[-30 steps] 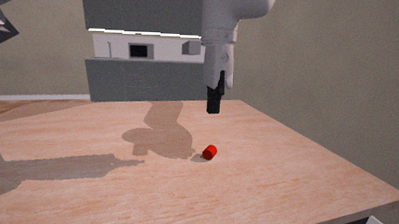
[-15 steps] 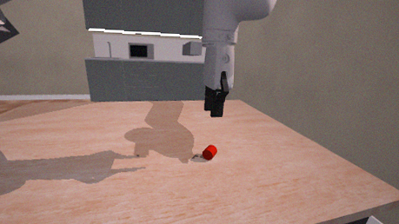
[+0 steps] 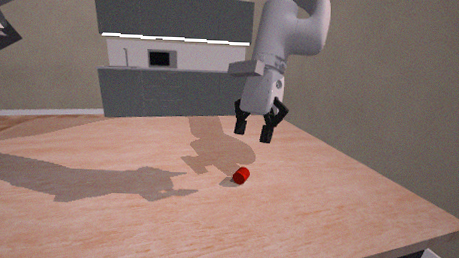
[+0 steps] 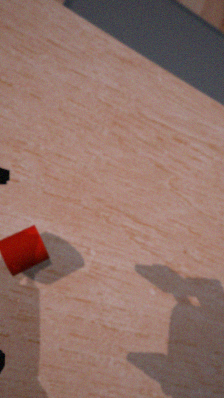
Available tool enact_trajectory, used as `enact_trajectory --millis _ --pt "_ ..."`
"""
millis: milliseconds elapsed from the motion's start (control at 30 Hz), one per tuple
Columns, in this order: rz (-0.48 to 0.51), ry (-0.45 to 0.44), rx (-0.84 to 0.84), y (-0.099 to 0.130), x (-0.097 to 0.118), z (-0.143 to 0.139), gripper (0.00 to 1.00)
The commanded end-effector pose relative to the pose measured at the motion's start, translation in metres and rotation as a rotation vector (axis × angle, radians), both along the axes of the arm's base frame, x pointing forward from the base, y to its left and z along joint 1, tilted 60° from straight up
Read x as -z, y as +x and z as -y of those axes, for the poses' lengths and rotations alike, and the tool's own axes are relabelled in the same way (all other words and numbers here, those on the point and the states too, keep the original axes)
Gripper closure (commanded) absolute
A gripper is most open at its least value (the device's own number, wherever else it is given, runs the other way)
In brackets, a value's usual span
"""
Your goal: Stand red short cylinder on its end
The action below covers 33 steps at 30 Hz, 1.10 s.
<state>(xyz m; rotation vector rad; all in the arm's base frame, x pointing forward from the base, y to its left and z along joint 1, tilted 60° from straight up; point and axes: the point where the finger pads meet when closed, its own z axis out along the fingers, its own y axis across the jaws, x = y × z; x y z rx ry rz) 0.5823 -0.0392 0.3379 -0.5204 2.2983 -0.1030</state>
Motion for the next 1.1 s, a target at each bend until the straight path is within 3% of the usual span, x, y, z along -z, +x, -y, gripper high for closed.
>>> enact_trajectory --millis 0,100,133,333,667,833,1067 --pt "-0.136 -0.239 -0.047 0.002 -0.015 -0.024 0.0" --pt "-0.151 -0.271 -0.056 0.001 -0.017 -0.026 0.0" --pt "-0.196 -0.367 -0.077 0.0 -0.018 -0.028 0.0" --pt "-0.303 -0.521 -0.111 0.0 -0.019 -0.029 0.0" --pt "-0.308 -0.525 -0.112 0.014 -0.011 -0.034 0.0" --pt "-0.308 -0.525 -0.112 0.039 0.005 -0.043 0.0" --pt "-0.308 -0.525 -0.112 0.041 0.006 -0.043 0.0"
